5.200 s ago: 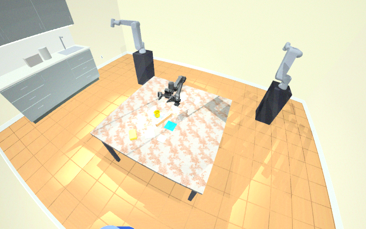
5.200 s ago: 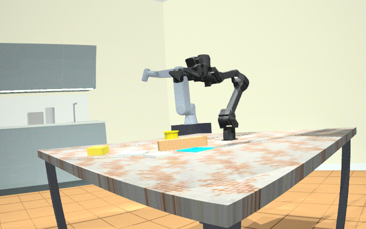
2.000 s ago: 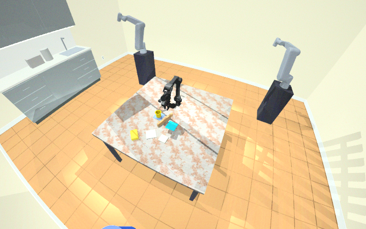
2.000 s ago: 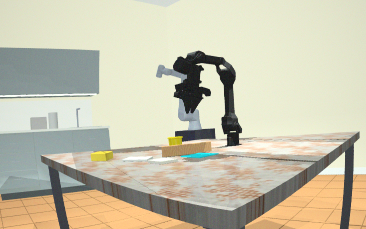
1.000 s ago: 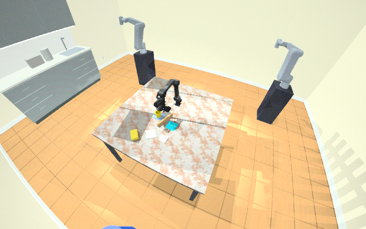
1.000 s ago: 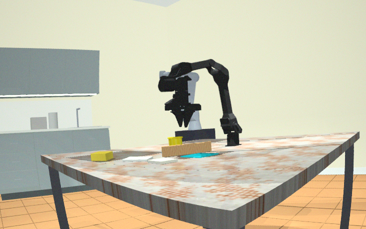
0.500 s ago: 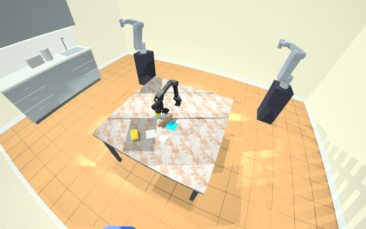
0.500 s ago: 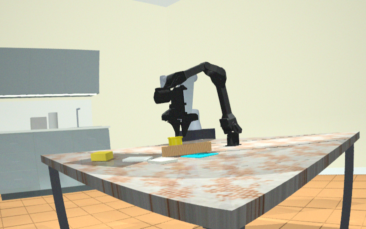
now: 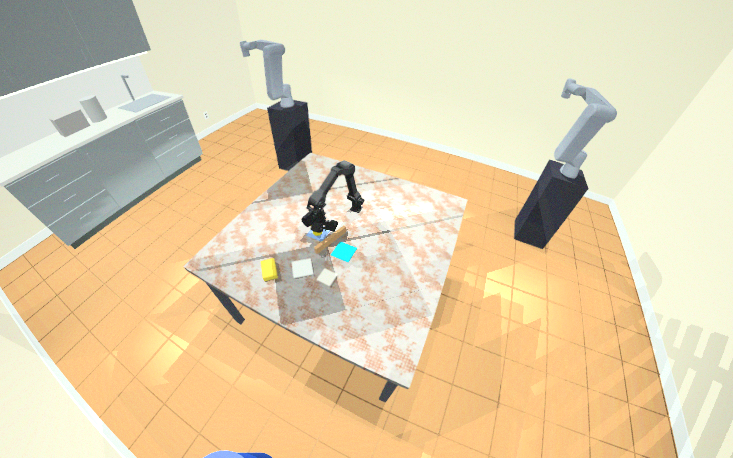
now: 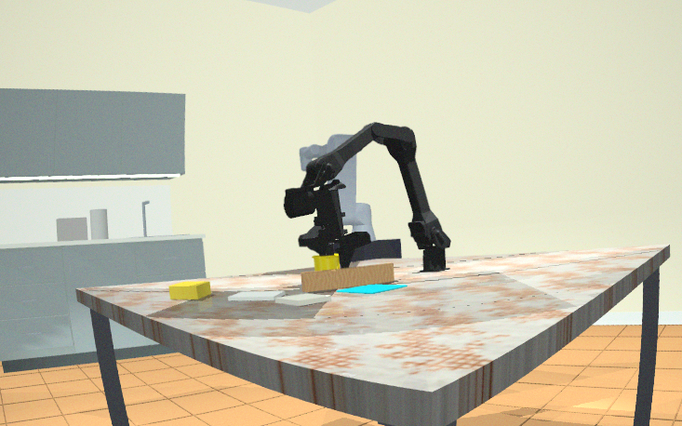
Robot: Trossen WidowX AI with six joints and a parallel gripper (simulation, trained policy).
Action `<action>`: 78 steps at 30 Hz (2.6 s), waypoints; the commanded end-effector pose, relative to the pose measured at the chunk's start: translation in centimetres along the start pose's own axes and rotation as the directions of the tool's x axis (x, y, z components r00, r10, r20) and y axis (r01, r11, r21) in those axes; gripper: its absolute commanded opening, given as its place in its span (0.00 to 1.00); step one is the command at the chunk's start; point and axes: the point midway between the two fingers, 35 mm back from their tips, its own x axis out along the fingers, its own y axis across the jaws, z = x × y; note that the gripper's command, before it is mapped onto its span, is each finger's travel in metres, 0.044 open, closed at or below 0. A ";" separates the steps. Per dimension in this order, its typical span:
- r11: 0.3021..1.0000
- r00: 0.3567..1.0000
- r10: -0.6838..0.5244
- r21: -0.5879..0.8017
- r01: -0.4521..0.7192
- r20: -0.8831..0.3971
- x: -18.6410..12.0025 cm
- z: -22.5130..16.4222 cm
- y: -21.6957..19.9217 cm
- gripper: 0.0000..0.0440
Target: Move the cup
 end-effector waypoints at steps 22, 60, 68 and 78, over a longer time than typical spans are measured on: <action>0.961 0.999 0.006 -0.275 0.008 0.052 -1.8 0.8 -0.5 0.00; 0.905 0.966 0.003 -0.411 0.108 0.259 -9.3 7.2 8.1 0.00; 0.893 0.957 0.015 -0.434 0.117 0.290 -9.5 8.2 11.3 0.00; 0.880 0.950 0.034 -0.461 0.119 0.311 -9.0 8.9 15.7 0.00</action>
